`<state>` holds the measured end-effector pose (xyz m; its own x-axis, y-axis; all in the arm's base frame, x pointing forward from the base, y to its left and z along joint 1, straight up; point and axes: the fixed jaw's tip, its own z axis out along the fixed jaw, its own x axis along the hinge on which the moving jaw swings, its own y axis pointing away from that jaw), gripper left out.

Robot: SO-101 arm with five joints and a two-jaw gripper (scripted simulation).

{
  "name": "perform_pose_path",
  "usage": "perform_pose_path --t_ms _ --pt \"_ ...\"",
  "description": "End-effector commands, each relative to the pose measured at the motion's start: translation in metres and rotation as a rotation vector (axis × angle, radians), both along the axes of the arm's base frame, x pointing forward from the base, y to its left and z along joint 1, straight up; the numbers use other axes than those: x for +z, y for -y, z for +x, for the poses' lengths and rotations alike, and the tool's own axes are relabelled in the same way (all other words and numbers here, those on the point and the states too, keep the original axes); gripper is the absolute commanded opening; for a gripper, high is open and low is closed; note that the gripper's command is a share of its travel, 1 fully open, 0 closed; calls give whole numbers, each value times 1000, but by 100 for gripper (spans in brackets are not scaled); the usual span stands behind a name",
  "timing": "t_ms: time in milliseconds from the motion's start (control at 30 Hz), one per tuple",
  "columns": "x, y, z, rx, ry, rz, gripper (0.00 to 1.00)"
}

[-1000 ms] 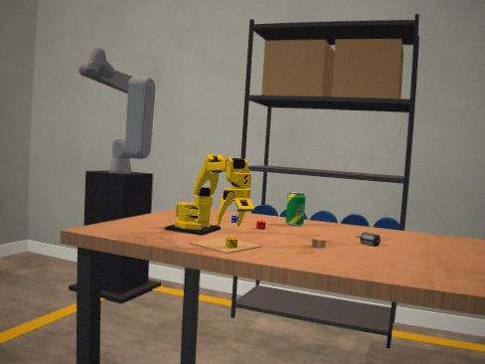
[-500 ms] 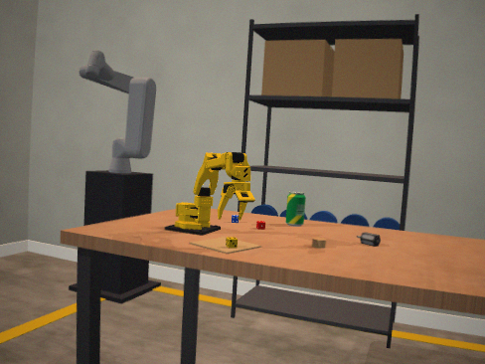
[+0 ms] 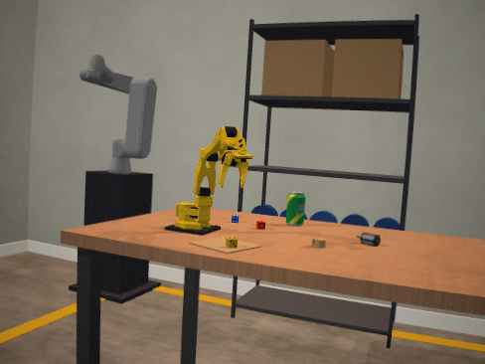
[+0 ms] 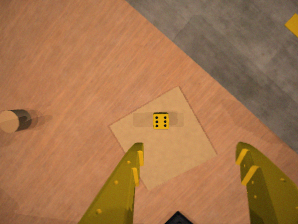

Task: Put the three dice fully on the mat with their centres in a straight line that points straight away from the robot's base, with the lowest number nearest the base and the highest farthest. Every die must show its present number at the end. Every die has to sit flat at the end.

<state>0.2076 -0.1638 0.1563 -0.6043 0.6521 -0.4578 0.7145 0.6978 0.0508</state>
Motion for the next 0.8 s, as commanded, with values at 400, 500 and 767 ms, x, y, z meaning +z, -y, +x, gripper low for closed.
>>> perform_pose_path --t_ms 400,500,767 --pt "21 -6 -3 18 63 -56 31" --pt "21 -8 -1 31 61 -56 31" --pt "20 -22 8 111 53 -57 31"
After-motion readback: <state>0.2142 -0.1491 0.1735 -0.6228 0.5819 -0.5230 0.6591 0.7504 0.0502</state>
